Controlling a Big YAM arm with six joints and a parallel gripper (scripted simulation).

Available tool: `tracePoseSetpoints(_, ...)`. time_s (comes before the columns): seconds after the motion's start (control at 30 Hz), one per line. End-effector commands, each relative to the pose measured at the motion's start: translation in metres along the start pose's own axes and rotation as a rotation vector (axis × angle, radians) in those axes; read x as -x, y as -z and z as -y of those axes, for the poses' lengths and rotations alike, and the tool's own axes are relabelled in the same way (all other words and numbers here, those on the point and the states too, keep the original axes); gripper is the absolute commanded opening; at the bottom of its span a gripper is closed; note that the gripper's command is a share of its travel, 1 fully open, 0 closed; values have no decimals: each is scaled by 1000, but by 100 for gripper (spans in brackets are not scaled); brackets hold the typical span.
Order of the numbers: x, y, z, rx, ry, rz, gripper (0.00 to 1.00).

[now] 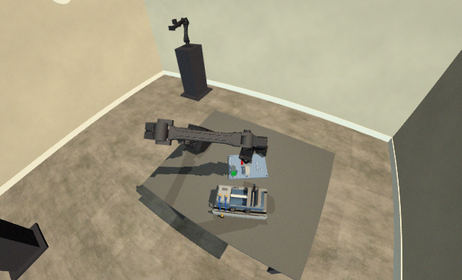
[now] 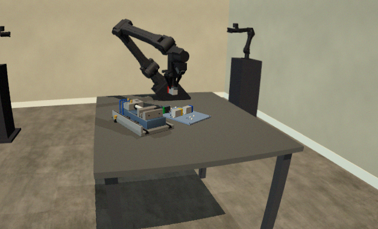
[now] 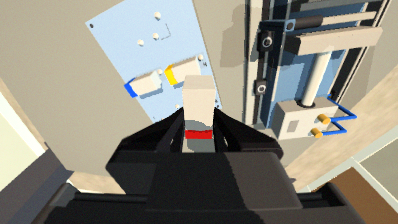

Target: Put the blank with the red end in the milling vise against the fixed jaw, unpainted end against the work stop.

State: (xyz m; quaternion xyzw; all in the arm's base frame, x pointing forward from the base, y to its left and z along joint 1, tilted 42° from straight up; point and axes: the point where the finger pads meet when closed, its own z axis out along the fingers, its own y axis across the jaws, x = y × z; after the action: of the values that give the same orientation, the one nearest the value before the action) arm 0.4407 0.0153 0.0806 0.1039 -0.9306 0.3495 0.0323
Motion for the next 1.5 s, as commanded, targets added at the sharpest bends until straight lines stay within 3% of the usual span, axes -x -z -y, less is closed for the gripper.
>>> tracePoseSetpoints(0.0, 19, 12, 11, 6, 108, 21, 0)
tracePoseSetpoints(0.5, 41, 9, 44, 2, 426, 18, 0)
tracePoseSetpoints(0.53, 45, 24, 35, -8, 474, 46, 0)
tracePoseSetpoints(0.6, 46, 8, 51, 1, 500, 16, 0)
tracePoseSetpoints(1.07, 63, 8, 78, -7, 790, 18, 0)
tracePoseSetpoints(1.1, 67, 21, 73, -19, 827, 40, 0)
tracePoseSetpoints(1.17, 66, 6, 88, -6, 853, 13, 0)
tracePoseSetpoints(1.47, 75, 6, 111, -13, 1043, 13, 0)
